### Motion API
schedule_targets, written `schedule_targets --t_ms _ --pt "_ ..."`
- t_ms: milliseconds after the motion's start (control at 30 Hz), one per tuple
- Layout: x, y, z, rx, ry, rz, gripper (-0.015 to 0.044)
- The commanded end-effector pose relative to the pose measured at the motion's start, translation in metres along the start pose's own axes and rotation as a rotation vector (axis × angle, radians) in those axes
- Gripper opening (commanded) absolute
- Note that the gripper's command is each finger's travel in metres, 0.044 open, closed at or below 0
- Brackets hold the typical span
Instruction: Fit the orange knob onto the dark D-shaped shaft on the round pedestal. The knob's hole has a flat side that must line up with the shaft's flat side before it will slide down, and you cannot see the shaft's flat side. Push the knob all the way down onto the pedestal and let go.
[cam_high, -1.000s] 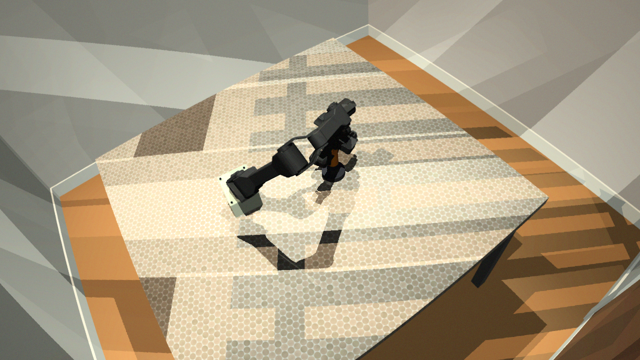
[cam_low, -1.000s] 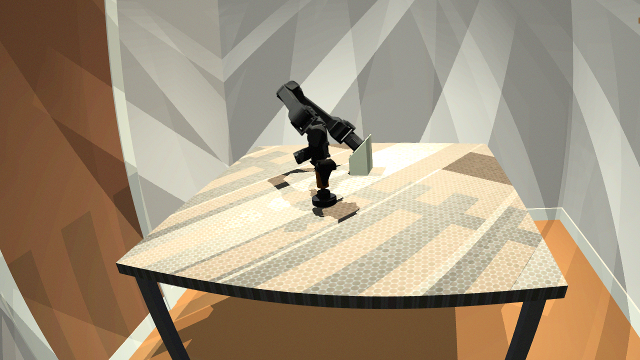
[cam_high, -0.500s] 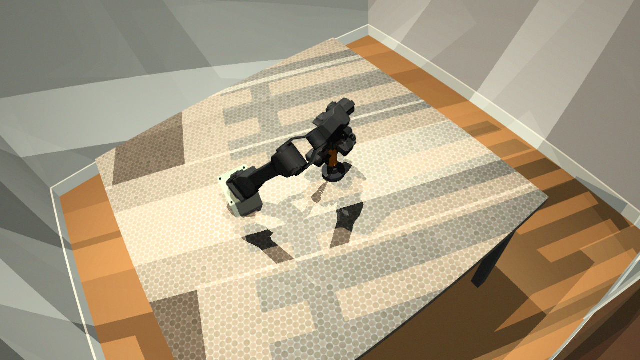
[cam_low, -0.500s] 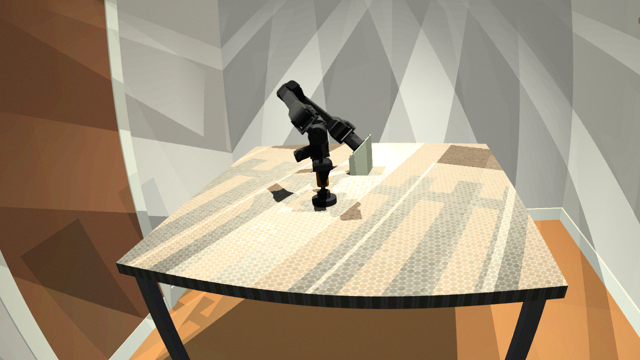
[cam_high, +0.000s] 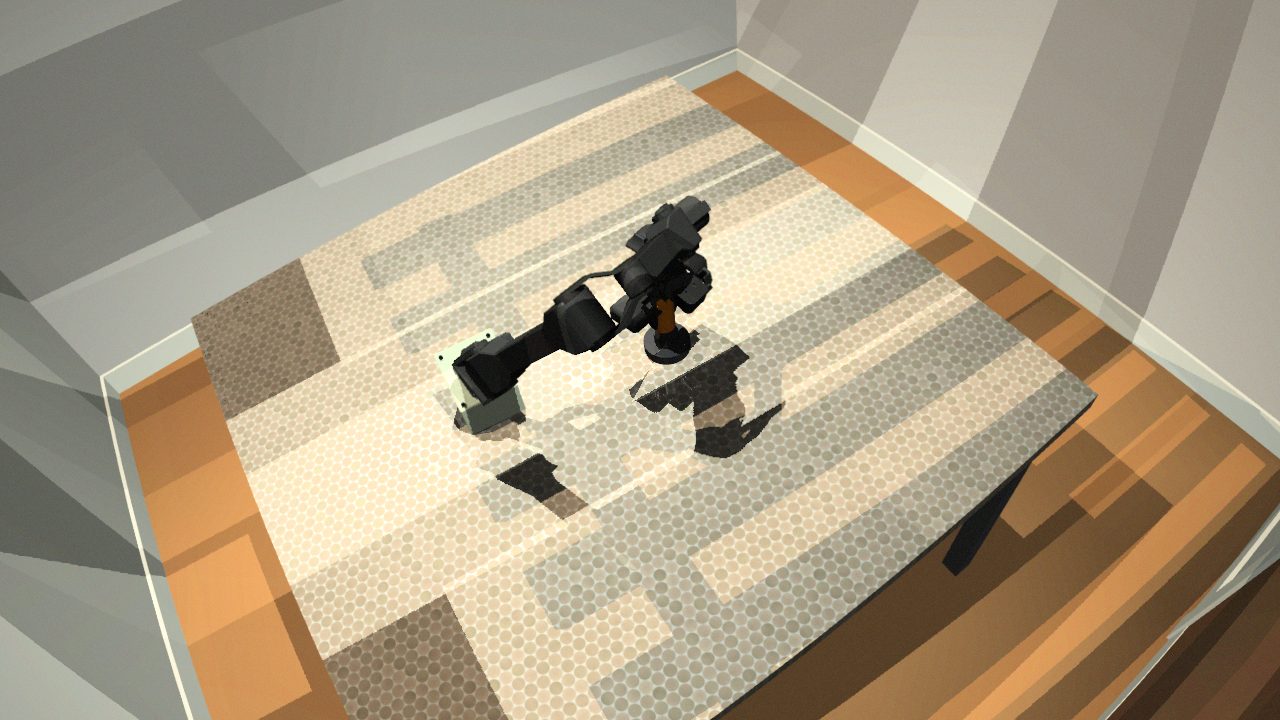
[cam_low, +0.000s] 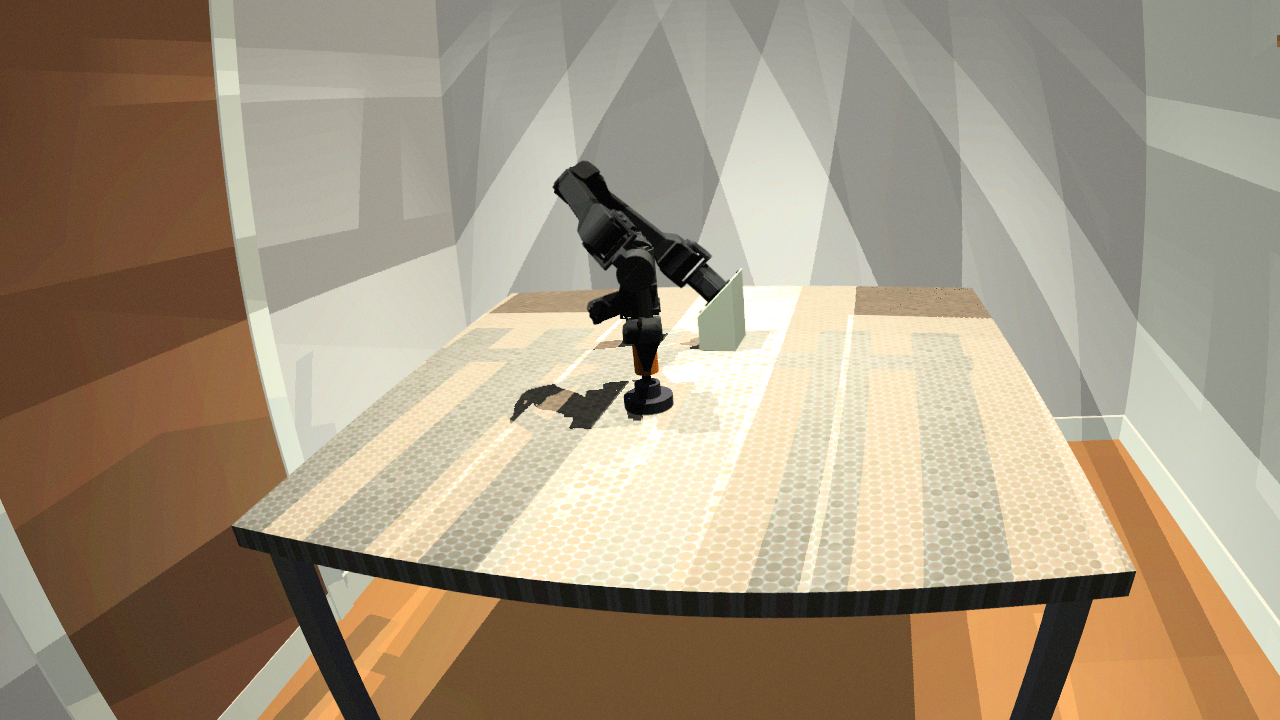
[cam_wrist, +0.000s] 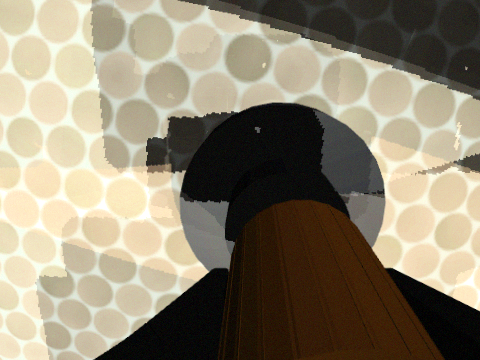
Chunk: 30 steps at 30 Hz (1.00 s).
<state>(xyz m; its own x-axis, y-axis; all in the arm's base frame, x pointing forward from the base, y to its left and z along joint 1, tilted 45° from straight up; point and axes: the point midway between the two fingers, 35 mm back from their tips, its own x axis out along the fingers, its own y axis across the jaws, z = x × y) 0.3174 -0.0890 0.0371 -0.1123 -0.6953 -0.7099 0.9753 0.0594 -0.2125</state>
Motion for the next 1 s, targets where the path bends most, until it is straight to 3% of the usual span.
schedule_targets --t_ms 0,967 --pt "-0.0019 0.0016 0.0018 0.005 -0.001 0.005 0.0000" --pt "0.0019 0.0001 0.0005 0.004 -0.001 0.005 0.0000"
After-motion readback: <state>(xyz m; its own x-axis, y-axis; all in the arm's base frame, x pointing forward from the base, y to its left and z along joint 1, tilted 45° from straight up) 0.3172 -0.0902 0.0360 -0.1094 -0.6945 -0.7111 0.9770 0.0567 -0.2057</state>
